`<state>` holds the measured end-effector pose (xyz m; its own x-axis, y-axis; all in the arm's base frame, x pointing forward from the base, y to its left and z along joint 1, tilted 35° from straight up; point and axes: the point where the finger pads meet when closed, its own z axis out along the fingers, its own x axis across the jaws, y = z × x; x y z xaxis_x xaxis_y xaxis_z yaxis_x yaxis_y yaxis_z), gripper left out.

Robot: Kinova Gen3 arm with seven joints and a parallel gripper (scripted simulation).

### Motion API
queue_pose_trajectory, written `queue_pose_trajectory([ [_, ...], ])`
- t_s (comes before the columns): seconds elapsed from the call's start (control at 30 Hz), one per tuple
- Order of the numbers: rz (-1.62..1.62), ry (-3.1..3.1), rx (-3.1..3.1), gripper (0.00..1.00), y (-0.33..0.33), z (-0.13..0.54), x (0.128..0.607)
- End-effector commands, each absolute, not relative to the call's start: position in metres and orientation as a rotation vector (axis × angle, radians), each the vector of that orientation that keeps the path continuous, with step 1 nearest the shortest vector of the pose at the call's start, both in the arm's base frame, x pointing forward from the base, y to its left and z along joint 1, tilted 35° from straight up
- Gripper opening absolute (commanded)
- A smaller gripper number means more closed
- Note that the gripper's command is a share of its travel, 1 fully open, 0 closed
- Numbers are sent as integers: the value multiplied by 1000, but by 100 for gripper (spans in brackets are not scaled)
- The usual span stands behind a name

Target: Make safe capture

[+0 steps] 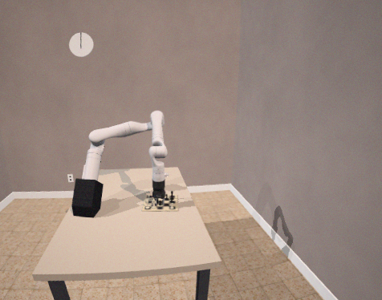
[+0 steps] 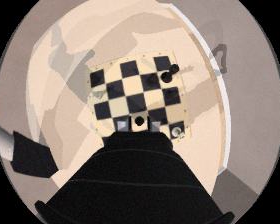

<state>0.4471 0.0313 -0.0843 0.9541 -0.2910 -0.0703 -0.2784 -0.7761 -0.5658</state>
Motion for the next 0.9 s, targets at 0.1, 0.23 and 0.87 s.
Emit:
queue_pose_trajectory([
  [0.1,-30,402,-2503,68,31,-84,448],
  [0.23,-30,402,-2503,68,31,-84,448],
  [0.87,-30,402,-2503,0,31,-84,448],
])
